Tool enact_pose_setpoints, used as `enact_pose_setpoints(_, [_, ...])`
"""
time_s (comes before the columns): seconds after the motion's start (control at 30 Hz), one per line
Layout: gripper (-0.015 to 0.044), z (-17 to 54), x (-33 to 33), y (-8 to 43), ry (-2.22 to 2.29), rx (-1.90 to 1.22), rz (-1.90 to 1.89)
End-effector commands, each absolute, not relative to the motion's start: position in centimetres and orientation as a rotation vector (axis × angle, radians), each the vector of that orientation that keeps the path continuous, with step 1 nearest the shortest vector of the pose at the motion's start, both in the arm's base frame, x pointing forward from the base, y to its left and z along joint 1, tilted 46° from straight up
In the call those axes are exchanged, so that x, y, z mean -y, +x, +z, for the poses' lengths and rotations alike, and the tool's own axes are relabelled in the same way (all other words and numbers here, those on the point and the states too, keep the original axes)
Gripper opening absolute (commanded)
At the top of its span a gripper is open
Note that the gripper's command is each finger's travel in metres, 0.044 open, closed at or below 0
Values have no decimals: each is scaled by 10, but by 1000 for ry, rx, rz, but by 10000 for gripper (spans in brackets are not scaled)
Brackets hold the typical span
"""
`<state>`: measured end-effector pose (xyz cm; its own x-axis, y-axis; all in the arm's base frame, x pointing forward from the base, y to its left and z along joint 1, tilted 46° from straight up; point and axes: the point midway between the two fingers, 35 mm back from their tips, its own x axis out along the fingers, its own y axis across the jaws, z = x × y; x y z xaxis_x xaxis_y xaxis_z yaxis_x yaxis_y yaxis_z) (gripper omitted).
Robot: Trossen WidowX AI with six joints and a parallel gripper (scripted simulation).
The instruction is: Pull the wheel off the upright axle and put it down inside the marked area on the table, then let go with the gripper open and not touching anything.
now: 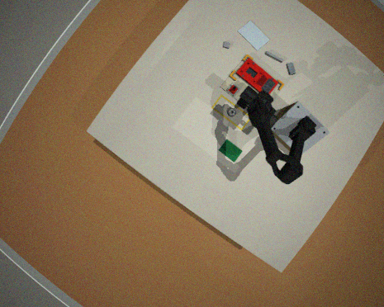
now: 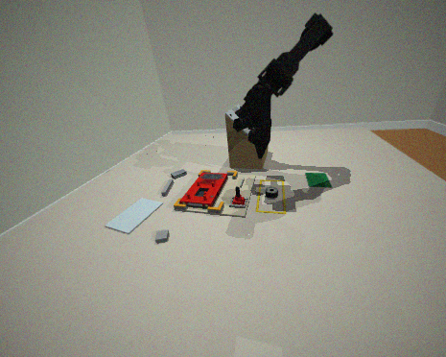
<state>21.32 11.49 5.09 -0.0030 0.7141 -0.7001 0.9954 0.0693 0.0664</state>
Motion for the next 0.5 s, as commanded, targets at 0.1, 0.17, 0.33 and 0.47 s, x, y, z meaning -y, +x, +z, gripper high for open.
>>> enact_pose_setpoints(0.1, [440, 51, -115, 212, 1701, -1779, -622])
enact_pose_setpoints(0.17, [440, 51, -115, 212, 1701, -1779, -622])
enact_pose_setpoints(0.33, [440, 51, -115, 212, 1701, -1779, -622])
enact_pose_setpoints(0.47, [440, 51, -115, 212, 1701, -1779, -622])
